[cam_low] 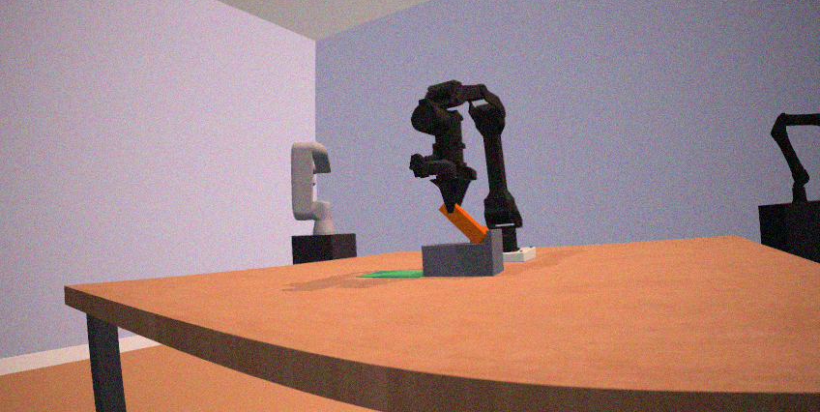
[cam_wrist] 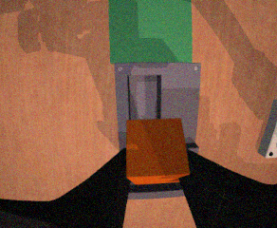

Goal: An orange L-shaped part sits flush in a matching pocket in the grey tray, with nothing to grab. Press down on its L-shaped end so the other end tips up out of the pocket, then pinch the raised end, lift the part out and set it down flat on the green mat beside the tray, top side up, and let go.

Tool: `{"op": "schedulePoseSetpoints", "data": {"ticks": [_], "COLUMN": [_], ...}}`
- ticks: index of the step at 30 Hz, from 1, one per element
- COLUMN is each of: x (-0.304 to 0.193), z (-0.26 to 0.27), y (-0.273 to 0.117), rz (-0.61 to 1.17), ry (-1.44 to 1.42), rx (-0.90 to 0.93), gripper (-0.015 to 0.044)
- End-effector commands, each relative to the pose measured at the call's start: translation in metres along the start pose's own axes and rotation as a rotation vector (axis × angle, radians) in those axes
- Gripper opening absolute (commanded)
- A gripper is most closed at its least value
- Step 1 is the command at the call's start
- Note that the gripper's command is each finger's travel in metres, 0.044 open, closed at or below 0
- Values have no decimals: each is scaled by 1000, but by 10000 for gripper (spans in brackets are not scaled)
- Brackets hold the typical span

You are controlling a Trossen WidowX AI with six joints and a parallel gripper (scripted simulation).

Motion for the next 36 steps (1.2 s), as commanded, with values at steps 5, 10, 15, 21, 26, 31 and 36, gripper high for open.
{"op": "schedulePoseSetpoints", "data": {"ticks": [5,10,15,21,26,31,36], "x": [-1,-1,-1,-1,9,29,49], "z": [1,1,1,0,0,0,-1], "y": [-15,-23,-26,-30,-29,-27,-26], "rz": [6,6,6,6,5,3,1], "ry": [6,6,6,6,6,5,5], "rx": [5,5,5,5,5,5,5], "gripper": [0,0,0,0,0,0,0]}}
Point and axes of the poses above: the point midway between the two fingers, 35 mm back from their tips, its own y axis out along the fingers, its own z axis across the jaws, x = y × z, the point moved 3 cm from there along -y, back along the fingers, and after that the axes turned 4 degrees about y, right-handed, at the moved point
